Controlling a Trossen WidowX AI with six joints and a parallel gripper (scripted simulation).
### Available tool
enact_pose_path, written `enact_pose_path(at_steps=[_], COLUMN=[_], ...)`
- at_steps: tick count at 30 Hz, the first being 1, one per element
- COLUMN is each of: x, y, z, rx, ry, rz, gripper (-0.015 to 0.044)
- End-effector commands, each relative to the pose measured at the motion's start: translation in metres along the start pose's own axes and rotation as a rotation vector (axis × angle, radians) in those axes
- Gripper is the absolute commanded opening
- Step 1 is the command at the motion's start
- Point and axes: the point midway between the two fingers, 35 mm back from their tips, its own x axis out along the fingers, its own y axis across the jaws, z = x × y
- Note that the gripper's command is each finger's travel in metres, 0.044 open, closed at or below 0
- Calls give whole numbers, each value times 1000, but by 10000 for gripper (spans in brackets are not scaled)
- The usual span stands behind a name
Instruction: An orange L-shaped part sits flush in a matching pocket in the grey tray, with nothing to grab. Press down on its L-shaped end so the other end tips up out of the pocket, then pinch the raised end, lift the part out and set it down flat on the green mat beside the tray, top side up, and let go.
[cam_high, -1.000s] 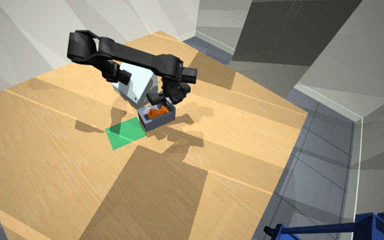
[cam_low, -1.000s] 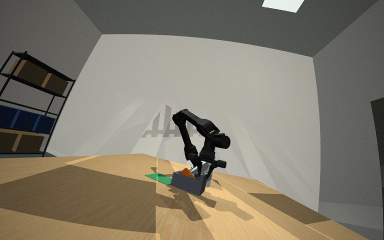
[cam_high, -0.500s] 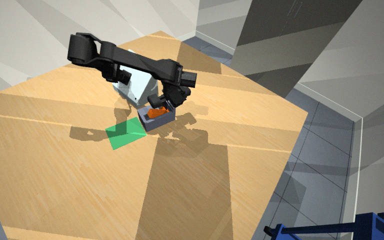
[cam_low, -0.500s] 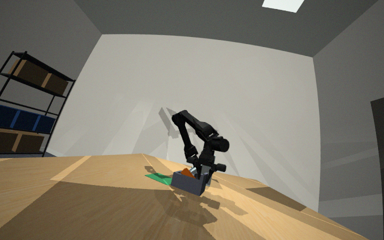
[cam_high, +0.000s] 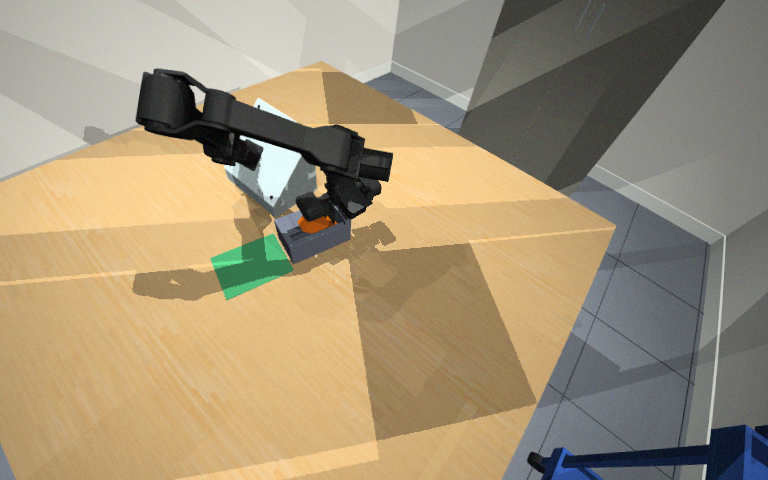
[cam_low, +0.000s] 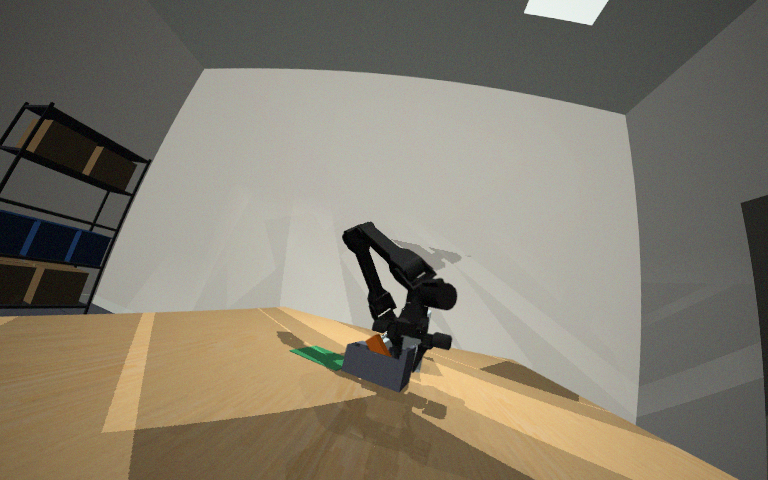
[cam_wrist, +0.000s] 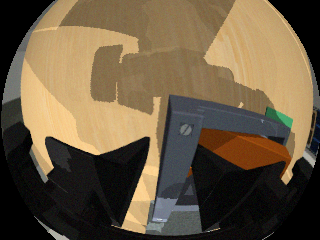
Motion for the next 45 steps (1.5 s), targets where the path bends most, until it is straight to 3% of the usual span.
enact_pose_path(at_steps=[1, 24, 28, 33, 45], x=[3, -12, -38, -104, -105], y=[-3, 10, 9, 0, 2], z=[-1, -1, 1, 0, 1], rx=[-4, -4, -5, -5, -10], ry=[1, 1, 2, 4, -16], rz=[-11, -10, -7, -7, 3], gripper=[180, 180, 180, 180, 180])
